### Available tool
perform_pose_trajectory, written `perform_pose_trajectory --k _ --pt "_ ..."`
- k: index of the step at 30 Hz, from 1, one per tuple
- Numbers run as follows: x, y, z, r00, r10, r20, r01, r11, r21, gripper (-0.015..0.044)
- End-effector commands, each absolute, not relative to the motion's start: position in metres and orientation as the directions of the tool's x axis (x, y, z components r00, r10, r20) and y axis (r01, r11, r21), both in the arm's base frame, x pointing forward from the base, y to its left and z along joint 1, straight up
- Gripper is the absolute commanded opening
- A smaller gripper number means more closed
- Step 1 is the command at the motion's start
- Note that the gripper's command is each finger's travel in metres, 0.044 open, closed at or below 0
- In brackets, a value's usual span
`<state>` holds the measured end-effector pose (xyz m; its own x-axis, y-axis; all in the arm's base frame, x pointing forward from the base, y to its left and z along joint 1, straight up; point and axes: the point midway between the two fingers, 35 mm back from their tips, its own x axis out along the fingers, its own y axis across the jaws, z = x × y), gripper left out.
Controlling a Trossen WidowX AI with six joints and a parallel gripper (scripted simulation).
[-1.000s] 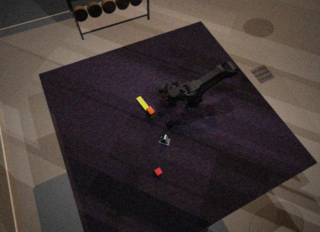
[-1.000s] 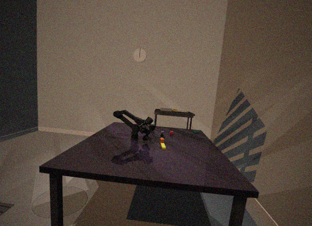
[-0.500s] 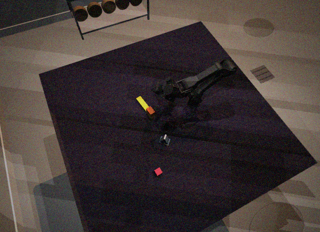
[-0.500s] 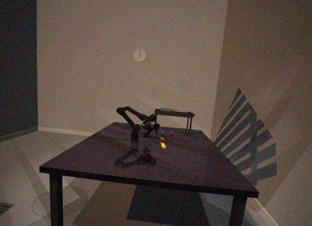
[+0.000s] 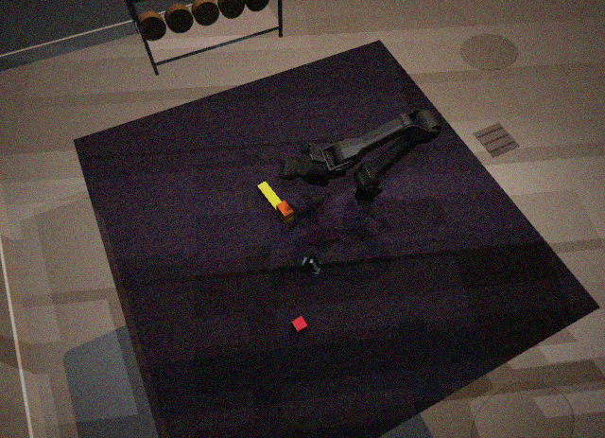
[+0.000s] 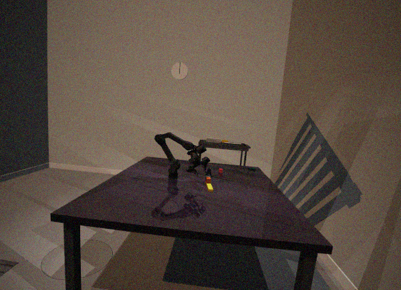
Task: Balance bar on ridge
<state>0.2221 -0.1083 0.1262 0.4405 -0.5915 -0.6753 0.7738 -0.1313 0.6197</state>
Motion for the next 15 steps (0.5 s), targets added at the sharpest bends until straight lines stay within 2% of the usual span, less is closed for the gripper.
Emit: perform_pose_trajectory --k 1,15 --pt "0.228 -0.108 0.129 0.421 -0.567 -0.708 0.809 -0.118 0.576 0.0315" --pt "0.246 -0.107 0.138 0.339 -0.465 -0.818 0.909 -0.063 0.412 0.0315"
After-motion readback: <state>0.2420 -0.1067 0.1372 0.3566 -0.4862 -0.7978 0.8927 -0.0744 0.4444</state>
